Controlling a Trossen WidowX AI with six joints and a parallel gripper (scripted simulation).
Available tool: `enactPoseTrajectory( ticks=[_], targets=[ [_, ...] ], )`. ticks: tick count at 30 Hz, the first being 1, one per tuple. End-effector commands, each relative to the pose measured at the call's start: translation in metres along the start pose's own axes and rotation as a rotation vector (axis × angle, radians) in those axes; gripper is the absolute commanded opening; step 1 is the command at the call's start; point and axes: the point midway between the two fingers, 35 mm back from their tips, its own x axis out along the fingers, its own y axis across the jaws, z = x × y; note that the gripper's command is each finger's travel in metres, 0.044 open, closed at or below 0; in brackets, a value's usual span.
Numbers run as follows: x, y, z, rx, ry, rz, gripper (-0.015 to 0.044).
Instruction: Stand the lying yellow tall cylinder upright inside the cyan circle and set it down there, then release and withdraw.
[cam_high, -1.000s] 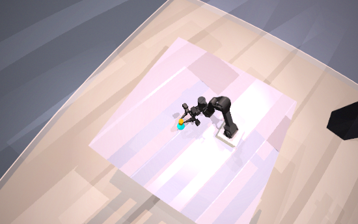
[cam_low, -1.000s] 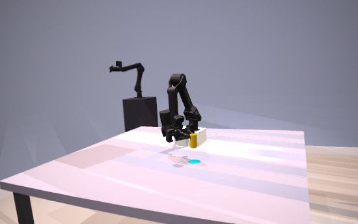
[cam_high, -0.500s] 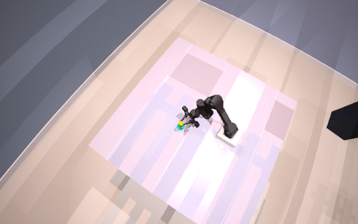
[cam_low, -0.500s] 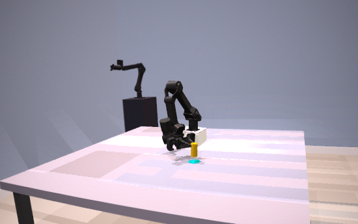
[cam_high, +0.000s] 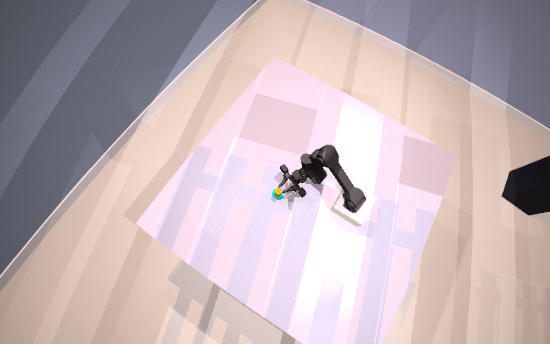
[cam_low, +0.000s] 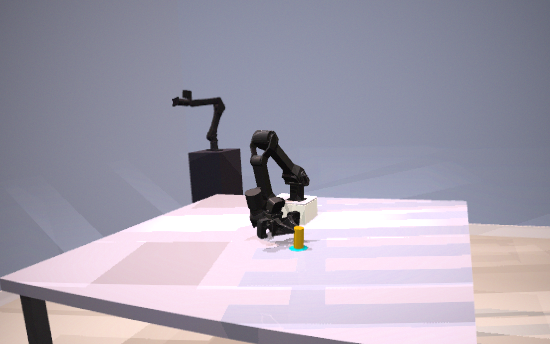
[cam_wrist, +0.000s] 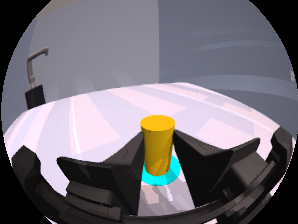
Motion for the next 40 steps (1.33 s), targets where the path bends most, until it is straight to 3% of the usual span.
enactPoseTrajectory(
  ticks=[1, 4, 15, 21, 35, 40],
  targets=[
    [0.000, -0.001, -0.001, -0.010, 0.000, -0.003, 0.0105],
    [0.000, -0.001, -0.001, -0.010, 0.000, -0.003, 0.0105],
    [0.000, -0.001, -0.001, -0.010, 0.000, -0.003, 0.0394],
    [0.000, -0.002, 0.003, -0.008, -0.001, -0.003, 0.0400],
    [-0.008, -0.007, 0.079, 0.032, -0.030, -0.016, 0.0400],
    [-0.006, -0.010, 0.086, 0.045, -0.026, -0.027, 0.0400]
  ],
)
